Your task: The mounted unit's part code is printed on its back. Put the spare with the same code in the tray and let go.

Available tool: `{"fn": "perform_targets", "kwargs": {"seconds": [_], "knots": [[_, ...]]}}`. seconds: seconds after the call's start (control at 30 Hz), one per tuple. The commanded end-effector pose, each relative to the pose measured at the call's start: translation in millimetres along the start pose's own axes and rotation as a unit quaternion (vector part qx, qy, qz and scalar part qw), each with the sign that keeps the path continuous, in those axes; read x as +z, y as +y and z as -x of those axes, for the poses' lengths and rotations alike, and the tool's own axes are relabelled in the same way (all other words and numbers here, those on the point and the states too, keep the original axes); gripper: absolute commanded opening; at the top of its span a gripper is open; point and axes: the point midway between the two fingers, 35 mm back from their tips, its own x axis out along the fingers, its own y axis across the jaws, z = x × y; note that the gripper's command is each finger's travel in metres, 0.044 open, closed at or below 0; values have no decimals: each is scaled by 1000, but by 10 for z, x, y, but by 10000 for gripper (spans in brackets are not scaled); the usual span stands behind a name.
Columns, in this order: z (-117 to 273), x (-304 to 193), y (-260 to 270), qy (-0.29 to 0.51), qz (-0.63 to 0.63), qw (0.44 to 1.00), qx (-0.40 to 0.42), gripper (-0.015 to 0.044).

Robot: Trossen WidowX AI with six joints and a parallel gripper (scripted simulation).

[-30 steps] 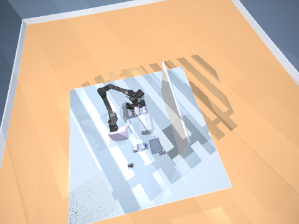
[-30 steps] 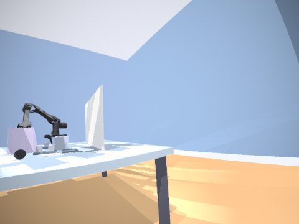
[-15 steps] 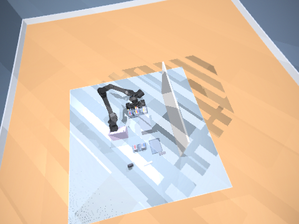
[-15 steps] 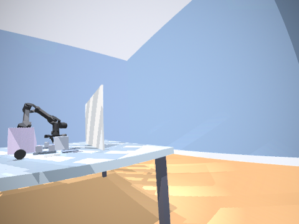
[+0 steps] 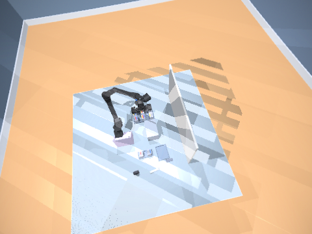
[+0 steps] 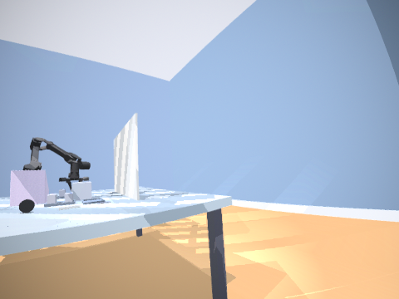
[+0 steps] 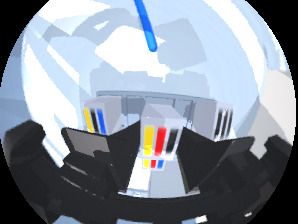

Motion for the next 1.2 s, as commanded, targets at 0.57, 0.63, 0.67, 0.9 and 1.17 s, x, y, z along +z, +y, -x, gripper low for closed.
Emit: {"fn": "perform_targets", "kwargs": {"seconds": [0.57,0.63,0.67,0.9,1.17], "knots": [[618,-5,12,1,-2,1000,-4,0],[675,1,2,1,-2,1000,-4,0],[718,6,-5,2,-1,1000,-4,0],[1028,45,-30,2,0,1000,-4,0],[1352,98,-18,-1,1,1000,-5,0]]}}
